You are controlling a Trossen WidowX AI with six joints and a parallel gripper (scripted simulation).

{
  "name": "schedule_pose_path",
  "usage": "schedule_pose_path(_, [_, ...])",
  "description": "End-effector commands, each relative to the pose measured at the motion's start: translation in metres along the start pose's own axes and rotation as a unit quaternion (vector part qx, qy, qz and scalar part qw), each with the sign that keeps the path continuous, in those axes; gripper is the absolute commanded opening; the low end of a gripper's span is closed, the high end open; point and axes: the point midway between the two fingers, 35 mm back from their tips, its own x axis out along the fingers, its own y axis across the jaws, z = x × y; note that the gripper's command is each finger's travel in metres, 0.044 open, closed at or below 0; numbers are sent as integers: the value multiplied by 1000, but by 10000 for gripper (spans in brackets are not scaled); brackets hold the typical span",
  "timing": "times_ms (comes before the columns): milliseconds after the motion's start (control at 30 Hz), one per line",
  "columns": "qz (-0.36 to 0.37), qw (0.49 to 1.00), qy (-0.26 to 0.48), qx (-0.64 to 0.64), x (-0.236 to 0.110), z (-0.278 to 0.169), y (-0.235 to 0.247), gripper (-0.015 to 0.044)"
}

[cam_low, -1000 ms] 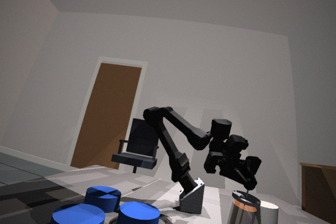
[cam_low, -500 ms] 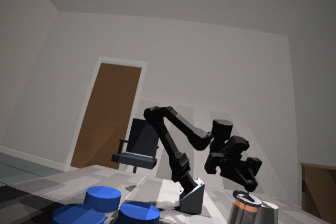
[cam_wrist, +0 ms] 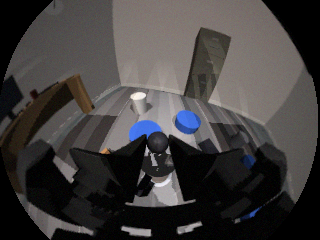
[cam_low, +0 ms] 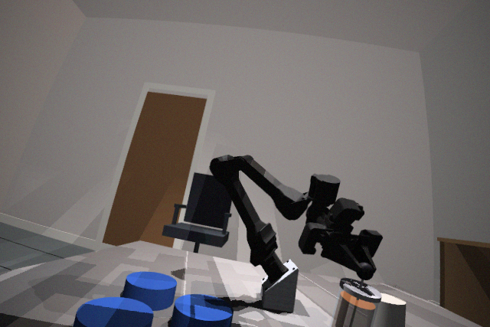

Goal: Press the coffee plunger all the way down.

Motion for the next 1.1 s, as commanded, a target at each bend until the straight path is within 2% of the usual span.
schedule_pose_path(0, [1, 1000, 1, -1, 0, -1, 0, 150])
schedule_pose_path(367, [1, 1000, 1, -1, 0, -1, 0, 438])
schedule_pose_path(600, [3, 1000, 5, -1, -10, 12, 2, 440])
schedule_pose_path(833, [5, 1000, 10, -7, -60, 54, -6, 440])
schedule_pose_path(1067, [5, 1000, 10, -7, -61, 54, -6, 440])
